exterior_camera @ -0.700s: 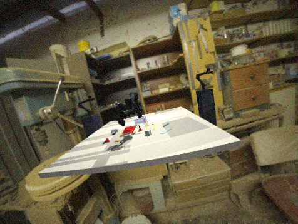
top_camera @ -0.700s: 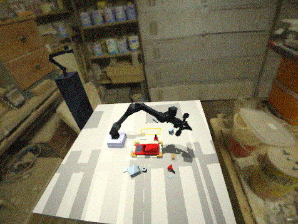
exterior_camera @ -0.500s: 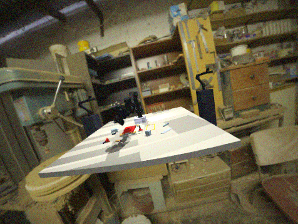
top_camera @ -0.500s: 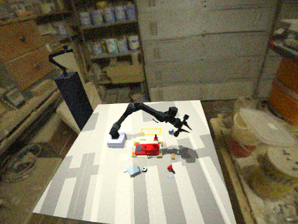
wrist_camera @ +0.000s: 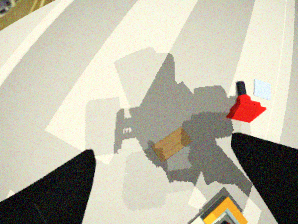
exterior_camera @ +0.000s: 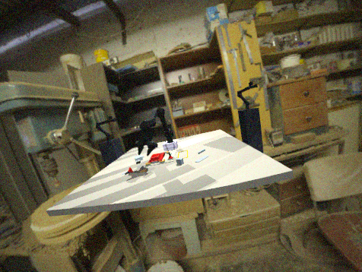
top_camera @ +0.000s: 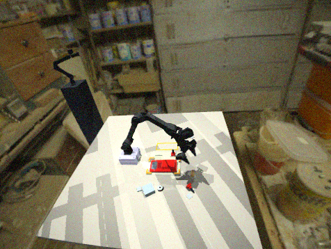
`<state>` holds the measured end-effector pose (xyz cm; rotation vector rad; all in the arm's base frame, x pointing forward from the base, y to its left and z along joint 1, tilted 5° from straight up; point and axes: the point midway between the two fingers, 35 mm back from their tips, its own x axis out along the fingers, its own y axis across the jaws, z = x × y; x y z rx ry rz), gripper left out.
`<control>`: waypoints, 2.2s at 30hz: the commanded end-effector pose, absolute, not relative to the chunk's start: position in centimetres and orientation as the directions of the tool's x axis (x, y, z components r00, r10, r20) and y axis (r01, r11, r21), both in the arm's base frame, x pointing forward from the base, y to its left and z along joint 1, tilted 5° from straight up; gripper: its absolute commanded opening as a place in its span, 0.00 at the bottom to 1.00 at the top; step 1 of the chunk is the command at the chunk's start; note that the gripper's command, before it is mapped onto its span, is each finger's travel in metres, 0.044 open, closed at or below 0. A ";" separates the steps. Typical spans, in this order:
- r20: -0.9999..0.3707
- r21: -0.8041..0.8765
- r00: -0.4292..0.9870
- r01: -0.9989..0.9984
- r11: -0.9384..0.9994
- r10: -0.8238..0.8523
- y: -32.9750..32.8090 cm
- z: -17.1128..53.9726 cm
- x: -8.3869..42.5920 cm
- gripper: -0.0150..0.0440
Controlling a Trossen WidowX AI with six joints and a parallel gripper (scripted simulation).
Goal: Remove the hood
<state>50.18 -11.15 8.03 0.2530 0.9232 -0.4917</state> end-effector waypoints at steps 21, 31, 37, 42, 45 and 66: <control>-0.998 0.067 0.015 -0.027 0.997 0.068 -9.7 6.8 33.8 1.00; -0.998 0.067 0.015 -0.027 0.997 0.068 -9.7 6.1 33.9 1.00; -0.998 0.067 0.015 -0.027 0.997 0.068 -9.7 5.6 33.9 1.00; -0.998 0.067 0.015 -0.027 0.997 0.068 -9.6 5.2 33.9 1.00; -0.998 0.067 0.015 -0.027 0.997 0.068 -9.6 5.0 33.9 1.00; -0.998 0.068 0.015 -0.027 0.997 0.068 -9.5 3.3 34.0 1.00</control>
